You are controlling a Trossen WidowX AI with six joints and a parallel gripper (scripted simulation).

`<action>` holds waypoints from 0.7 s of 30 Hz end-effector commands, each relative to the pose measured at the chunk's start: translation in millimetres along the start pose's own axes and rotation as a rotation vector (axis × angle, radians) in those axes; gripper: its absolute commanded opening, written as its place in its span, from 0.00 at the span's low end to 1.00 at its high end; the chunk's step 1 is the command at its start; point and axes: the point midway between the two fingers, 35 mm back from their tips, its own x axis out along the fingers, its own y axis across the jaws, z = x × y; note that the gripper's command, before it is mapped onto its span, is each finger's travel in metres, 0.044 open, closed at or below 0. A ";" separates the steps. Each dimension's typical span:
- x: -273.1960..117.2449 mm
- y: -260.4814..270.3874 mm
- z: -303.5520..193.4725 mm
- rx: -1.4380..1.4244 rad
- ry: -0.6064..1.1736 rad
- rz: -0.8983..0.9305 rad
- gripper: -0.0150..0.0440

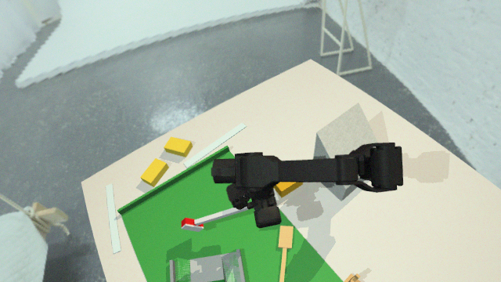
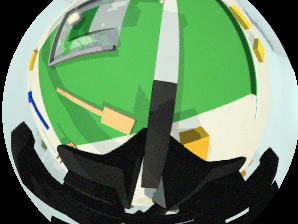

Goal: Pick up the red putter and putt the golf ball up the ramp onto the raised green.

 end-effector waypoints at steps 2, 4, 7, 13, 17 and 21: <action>-23.9 1.4 2.7 -0.014 -0.021 -0.005 0.25; -15.7 0.6 1.5 -0.004 -0.016 0.000 0.25; -15.7 0.6 1.5 -0.004 -0.016 0.000 0.25; -15.7 0.6 1.5 -0.004 -0.016 0.000 0.25; -15.7 0.6 1.5 -0.004 -0.016 0.000 0.25; -15.7 0.6 1.5 -0.004 -0.016 0.000 0.25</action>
